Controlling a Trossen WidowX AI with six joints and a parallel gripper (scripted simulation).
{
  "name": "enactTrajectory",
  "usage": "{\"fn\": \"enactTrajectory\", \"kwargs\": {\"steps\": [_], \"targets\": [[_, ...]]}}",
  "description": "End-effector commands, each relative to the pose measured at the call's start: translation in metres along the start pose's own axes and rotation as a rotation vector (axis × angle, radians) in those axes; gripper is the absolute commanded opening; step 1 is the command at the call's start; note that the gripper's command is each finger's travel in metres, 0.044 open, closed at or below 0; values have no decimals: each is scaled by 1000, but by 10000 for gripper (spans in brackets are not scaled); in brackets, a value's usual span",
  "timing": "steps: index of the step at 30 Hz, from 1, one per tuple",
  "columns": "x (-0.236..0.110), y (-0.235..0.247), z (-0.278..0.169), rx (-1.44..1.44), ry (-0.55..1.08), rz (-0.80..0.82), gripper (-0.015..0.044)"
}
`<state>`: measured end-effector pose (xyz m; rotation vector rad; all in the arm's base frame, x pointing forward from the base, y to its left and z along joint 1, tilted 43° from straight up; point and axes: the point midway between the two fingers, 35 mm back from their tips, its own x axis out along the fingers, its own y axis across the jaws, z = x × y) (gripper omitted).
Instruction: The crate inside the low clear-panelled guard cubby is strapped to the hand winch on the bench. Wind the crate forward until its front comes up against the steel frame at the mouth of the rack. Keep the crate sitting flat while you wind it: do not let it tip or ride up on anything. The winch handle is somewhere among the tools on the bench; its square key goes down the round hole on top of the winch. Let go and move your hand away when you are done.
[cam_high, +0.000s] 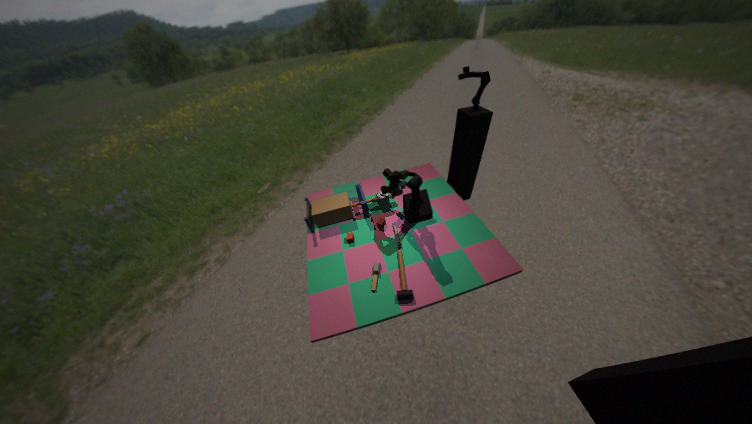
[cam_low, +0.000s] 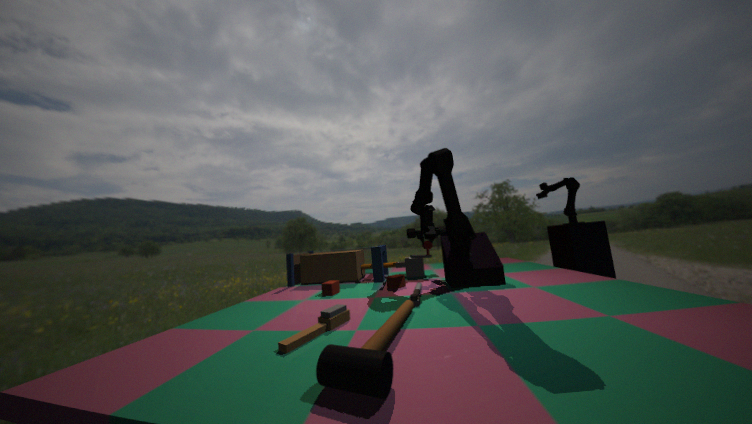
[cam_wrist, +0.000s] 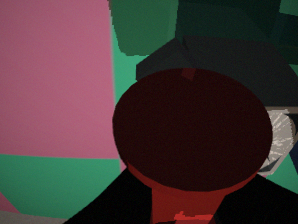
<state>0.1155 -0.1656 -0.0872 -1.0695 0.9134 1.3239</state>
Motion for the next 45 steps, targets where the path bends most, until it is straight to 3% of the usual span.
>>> {"fn": "enactTrajectory", "kwargs": {"steps": [1,45], "targets": [[5,8,-6,1,5,24,0],[22,32,-46,1,9,26,0]]}}
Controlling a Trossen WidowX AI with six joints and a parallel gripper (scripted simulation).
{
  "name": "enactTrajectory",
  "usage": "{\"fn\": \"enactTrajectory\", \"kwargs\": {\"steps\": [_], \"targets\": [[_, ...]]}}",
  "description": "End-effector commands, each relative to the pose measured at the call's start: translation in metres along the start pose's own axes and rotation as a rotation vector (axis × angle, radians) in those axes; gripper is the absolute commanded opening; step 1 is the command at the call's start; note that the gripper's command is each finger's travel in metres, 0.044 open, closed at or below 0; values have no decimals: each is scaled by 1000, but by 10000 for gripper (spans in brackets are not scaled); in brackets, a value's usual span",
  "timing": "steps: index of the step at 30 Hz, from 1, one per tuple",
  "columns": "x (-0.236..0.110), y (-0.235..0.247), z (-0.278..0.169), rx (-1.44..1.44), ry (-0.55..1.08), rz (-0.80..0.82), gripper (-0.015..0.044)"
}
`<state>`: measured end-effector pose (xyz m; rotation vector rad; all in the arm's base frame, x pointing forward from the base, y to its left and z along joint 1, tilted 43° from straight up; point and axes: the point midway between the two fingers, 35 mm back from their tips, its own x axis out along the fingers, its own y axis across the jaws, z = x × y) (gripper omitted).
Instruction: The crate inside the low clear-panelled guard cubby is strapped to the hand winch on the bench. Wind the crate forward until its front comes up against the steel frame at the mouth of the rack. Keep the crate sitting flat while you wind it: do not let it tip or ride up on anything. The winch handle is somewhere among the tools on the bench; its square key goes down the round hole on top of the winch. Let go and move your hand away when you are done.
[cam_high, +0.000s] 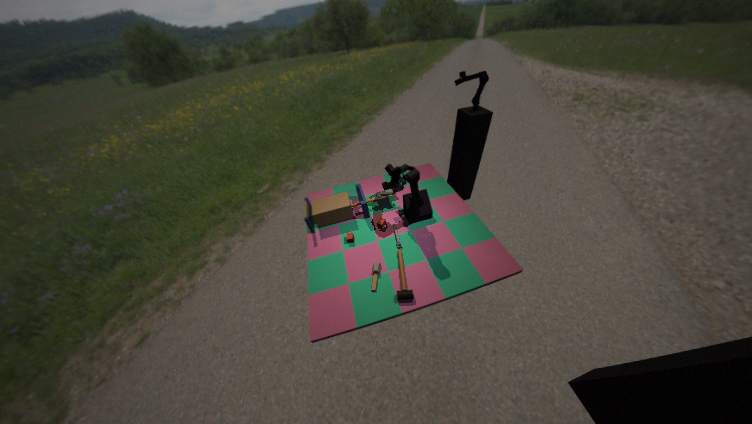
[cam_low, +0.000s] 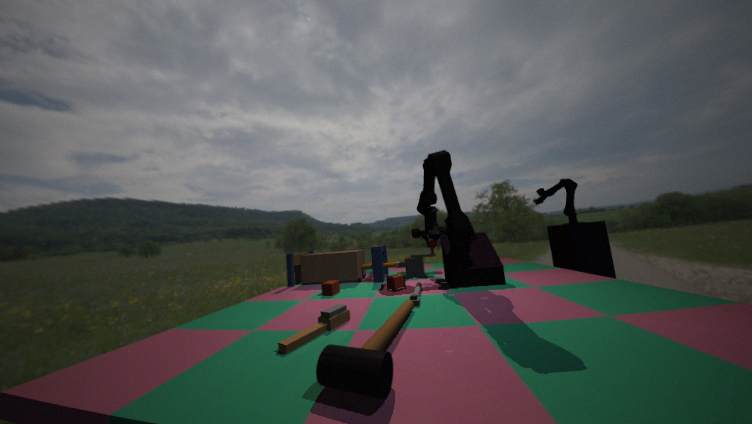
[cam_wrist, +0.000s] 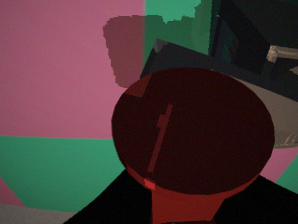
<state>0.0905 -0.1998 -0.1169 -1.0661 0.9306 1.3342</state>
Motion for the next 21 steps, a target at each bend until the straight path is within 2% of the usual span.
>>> {"fn": "enactTrajectory", "kwargs": {"steps": [1,21], "targets": [[6,3,-8,-1,3,8,0],[15,5,-28,-2,6,8,0]]}}
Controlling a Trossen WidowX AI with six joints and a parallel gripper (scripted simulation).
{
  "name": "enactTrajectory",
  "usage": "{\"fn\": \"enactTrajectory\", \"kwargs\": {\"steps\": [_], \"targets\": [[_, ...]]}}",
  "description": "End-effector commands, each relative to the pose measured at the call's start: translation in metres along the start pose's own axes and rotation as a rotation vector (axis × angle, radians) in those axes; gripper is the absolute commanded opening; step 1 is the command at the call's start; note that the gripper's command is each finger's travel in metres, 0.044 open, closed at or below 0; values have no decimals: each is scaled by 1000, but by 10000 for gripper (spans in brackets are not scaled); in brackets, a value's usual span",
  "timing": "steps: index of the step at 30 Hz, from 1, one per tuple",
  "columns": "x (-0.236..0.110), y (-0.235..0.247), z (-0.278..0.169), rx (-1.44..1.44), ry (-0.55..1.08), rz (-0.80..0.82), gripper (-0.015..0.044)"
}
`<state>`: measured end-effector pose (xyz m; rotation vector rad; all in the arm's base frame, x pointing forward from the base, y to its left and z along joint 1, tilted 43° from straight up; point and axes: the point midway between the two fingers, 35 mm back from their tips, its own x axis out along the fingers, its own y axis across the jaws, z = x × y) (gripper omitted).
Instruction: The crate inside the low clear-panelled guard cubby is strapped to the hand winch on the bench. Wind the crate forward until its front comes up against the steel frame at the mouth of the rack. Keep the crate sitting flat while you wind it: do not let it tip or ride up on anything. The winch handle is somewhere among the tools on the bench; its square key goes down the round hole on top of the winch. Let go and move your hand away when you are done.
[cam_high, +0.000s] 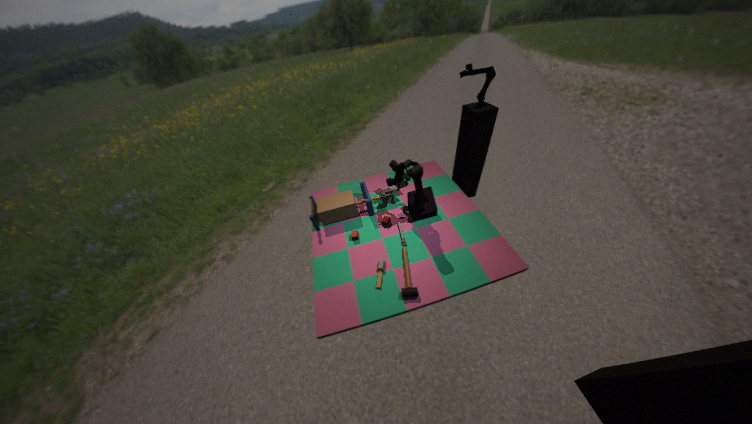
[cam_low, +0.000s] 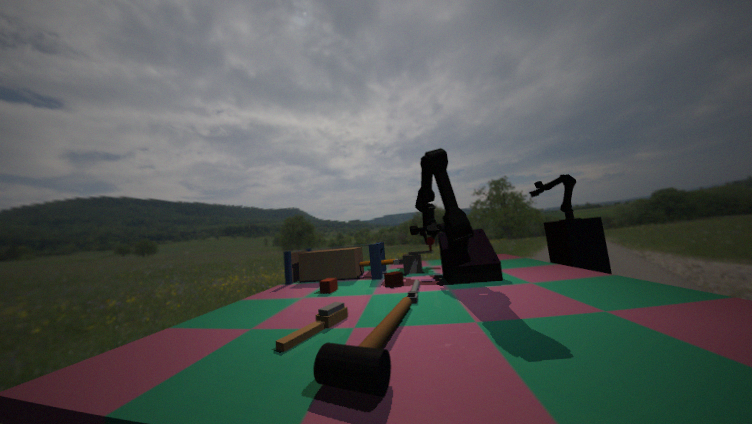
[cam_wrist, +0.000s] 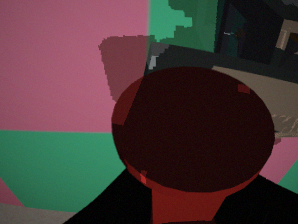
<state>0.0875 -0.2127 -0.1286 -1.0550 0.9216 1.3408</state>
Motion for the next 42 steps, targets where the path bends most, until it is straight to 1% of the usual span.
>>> {"fn": "enactTrajectory", "kwargs": {"steps": [1,16,21,42], "targets": [[8,1,-14,-2,19,7,0],[14,-1,-29,-2,21,7,0],[20,-5,-44,-2,22,6,0],[28,-16,-63,-3,24,5,0]]}}
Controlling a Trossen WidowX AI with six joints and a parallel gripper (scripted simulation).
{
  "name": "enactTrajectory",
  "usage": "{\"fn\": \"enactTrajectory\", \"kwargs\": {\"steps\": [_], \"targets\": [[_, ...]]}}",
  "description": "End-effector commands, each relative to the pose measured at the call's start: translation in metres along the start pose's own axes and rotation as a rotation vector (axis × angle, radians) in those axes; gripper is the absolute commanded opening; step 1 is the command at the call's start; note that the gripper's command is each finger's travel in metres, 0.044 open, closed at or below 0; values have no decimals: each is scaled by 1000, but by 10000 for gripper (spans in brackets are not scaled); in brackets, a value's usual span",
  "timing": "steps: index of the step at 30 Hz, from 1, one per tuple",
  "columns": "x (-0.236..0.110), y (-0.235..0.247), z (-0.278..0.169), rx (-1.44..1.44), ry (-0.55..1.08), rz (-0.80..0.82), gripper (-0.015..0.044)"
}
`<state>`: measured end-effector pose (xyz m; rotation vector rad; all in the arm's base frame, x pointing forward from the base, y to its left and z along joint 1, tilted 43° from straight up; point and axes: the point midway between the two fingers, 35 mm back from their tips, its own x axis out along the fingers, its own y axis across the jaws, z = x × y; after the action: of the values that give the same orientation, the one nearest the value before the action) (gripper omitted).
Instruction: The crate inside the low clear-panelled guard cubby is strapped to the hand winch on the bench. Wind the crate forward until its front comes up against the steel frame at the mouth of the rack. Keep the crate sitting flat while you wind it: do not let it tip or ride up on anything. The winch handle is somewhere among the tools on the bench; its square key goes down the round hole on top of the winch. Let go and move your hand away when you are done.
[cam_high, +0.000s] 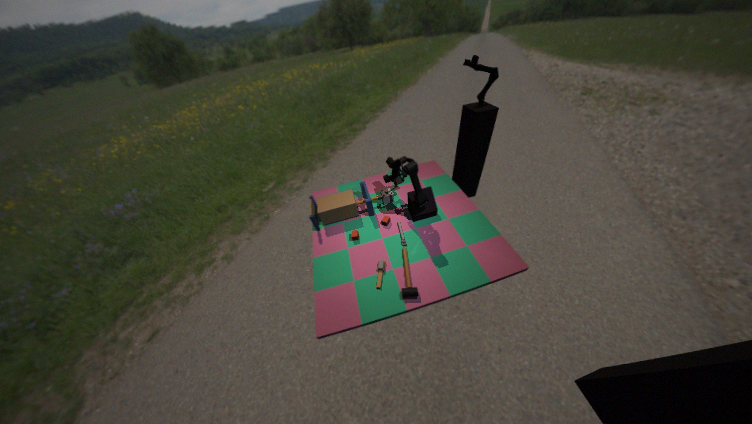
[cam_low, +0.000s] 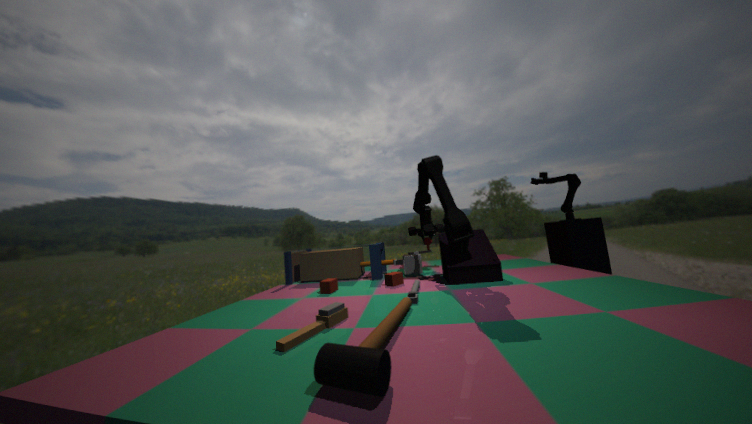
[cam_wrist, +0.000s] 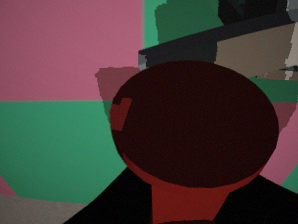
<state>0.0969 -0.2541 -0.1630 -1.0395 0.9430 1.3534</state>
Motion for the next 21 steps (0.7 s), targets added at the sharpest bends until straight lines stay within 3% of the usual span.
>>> {"fn": "enactTrajectory", "kwargs": {"steps": [1,21], "targets": [[7,-12,-14,-13,24,-19,0],[13,-28,-29,-14,25,-20,0]]}}
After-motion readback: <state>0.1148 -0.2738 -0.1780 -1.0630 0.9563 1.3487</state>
